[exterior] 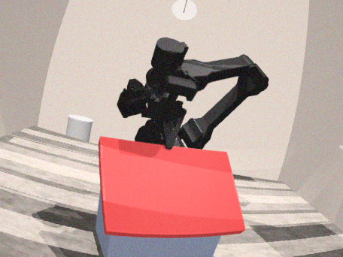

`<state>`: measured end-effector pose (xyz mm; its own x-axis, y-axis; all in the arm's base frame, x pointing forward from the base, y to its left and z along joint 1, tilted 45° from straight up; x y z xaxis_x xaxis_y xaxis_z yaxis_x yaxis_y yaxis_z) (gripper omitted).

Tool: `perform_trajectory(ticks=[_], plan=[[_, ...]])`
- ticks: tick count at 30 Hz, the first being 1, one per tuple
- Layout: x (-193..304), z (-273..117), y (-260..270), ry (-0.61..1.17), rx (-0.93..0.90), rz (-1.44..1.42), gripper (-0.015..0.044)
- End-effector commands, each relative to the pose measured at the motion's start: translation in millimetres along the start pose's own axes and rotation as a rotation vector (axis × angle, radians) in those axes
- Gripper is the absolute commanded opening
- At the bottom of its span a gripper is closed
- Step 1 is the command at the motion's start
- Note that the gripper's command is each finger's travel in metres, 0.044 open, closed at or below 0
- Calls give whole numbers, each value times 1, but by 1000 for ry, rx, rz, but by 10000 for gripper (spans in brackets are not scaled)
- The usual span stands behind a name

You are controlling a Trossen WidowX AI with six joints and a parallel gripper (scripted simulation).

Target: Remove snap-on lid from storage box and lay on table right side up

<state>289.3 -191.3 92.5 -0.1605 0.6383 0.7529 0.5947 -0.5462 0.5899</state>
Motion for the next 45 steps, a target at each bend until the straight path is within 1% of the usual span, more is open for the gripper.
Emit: perform_trajectory(ticks=[1, 22, 27, 45], plan=[[3, -7, 9, 2, -11, -20, 0], [6, -25, 30, 1, -10, -20, 0], [6, -23, 27, 1, -10, -20, 0], [41, -24, 16, 2, -10, -18, 0]])
Point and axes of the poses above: the point midway between the two fingers, 35 mm back from their tips, its own z axis out along the fingers, its own y axis across the jaws, x = y × z, the point moved 9 cm from there along -z, back along the fingers, and after that the axes turned 7 degrees about z, right-handed, at the moved point
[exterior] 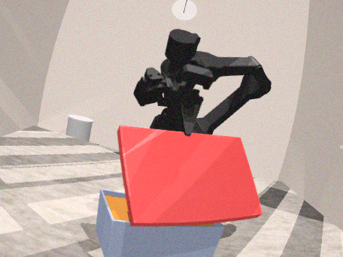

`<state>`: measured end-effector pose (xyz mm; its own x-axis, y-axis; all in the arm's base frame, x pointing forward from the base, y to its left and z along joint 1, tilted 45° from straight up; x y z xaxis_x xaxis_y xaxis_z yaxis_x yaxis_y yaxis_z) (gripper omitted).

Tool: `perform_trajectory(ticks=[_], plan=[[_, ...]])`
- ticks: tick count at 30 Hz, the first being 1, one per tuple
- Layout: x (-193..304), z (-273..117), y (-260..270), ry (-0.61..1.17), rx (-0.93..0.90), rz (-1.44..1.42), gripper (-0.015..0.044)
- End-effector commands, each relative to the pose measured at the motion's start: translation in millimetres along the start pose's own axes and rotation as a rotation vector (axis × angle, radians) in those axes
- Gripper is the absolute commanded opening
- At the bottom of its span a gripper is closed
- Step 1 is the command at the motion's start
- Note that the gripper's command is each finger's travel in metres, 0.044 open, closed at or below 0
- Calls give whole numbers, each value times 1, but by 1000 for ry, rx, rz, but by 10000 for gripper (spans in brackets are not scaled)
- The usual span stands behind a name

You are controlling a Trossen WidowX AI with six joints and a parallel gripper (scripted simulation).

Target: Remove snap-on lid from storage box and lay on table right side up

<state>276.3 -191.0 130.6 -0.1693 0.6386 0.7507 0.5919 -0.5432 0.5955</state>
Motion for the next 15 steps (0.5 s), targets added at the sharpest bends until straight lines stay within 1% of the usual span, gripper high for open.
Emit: perform_trajectory(ticks=[1, 15], plan=[[12, -3, 1, -4, -7, -11, 0], [39, -5, -5, -4, -7, -9, 0]])
Point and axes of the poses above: the point midway between the two fingers, 35 mm back from their tips, its own z axis out along the fingers, its own y axis across the jaws, x = y × z, the point moved 9 cm from there along -z, back along the fingers, and after that the axes turned 7 degrees about z, right-handed, at the moved point
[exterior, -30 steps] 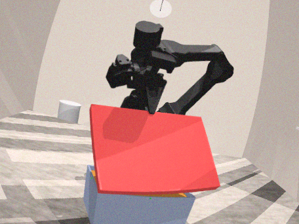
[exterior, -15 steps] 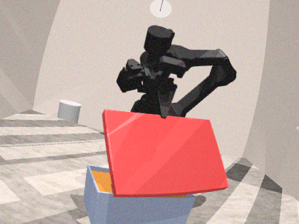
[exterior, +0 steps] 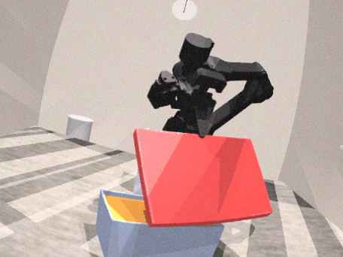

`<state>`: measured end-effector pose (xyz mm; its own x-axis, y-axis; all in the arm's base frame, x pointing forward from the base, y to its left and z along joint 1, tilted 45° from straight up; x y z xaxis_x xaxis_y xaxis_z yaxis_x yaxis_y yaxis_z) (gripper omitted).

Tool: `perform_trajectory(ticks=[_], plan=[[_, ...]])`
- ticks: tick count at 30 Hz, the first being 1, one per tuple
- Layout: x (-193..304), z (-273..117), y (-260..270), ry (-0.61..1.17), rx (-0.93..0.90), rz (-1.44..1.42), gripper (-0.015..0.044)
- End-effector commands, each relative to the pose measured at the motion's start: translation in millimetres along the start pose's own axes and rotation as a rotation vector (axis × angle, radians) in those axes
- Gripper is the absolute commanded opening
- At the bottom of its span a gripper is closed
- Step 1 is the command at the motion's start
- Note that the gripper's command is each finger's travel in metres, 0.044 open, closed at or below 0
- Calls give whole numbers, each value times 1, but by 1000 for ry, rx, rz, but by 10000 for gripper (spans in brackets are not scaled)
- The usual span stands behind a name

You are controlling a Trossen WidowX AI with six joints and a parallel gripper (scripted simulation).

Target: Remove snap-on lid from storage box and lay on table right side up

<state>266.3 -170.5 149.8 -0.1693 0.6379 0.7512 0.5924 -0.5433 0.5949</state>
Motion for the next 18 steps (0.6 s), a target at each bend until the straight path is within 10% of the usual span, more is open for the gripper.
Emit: perform_trajectory(ticks=[1, 18], plan=[[12, -3, 0, -4, -8, -10, 0], [45, -5, -6, -4, -7, -8, 0]])
Point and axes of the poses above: the point midway between the two fingers, 35 mm back from their tips, its own z axis out along the fingers, its own y axis across the jaws, x = y × z, the point moved 9 cm from there along -z, back along the fingers, and after that the axes turned 7 degrees about z, right-handed, at the moved point
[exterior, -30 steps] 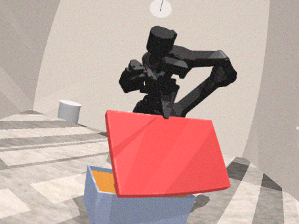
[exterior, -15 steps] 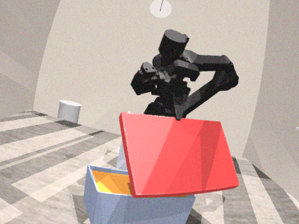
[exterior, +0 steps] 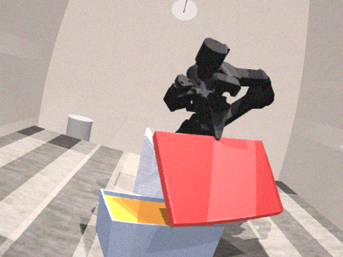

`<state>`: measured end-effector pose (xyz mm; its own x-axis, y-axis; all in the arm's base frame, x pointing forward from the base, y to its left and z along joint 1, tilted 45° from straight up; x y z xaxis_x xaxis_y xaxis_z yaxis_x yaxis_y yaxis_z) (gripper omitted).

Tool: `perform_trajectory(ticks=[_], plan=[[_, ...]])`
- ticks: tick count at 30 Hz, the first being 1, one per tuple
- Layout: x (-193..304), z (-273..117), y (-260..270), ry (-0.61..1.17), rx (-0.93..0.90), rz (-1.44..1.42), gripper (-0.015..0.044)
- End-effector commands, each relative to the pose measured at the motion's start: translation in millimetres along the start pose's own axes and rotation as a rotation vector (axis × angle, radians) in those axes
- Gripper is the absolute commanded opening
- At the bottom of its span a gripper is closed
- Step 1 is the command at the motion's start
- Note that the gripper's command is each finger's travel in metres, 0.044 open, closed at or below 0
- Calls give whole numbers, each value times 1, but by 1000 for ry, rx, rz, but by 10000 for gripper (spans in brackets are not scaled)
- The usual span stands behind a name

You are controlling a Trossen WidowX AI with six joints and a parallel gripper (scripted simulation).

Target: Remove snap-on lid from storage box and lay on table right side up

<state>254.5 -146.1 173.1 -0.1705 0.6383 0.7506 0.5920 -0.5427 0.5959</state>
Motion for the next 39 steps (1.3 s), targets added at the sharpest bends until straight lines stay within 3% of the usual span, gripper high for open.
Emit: perform_trajectory(ticks=[1, 39], plan=[[12, -2, 0, -5, -7, -7, 0], [86, -8, -15, -4, -6, -3, 0]])
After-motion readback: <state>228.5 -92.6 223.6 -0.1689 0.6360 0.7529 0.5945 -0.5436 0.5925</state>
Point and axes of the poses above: the point midway between the two fingers, 35 mm back from their tips, its own z axis out along the fingers, its own y axis across the jaws, x = y × z, the point moved 9 cm from there along -z, back along the fingers, and after that the axes turned 7 degrees about z, right-handed, at the moved point
